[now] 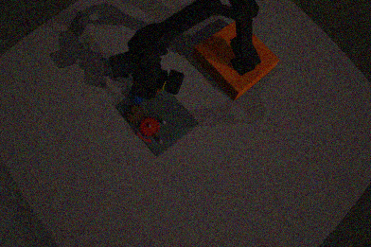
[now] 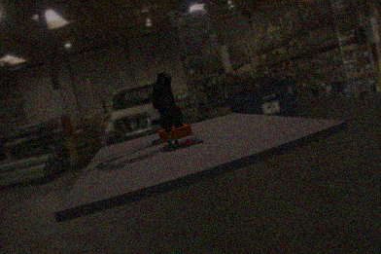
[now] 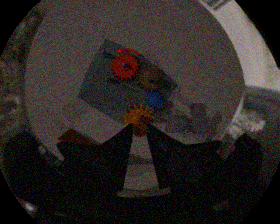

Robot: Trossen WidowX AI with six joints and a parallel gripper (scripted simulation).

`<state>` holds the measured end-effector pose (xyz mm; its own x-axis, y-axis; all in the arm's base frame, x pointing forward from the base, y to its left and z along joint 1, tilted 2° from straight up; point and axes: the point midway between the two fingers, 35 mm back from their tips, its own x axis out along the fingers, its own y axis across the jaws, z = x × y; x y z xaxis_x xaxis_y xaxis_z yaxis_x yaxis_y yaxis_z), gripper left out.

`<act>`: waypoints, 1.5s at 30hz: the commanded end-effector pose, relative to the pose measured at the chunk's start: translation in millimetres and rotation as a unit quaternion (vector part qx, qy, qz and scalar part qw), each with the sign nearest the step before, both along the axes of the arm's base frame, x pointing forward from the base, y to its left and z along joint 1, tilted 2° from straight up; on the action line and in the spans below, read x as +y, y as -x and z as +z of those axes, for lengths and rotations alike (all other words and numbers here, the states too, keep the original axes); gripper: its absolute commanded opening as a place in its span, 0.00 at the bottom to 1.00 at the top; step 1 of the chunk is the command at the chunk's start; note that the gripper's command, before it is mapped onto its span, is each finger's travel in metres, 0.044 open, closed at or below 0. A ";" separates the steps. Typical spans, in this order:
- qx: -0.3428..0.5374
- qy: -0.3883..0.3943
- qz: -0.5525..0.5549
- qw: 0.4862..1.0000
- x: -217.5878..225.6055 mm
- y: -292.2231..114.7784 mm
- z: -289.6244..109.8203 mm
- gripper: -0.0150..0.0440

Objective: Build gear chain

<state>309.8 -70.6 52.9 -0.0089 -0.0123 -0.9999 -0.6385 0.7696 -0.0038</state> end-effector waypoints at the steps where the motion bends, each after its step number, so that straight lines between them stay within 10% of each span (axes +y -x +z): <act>1: -0.003 0.003 -0.066 0.998 -1.1 -1.1 1.0 0.25; 21: -0.007 0.005 -0.341 0.940 -1.0 -0.9 1.2 0.25; 45: -0.006 0.005 -0.310 0.951 -1.8 -0.5 -20.7 0.25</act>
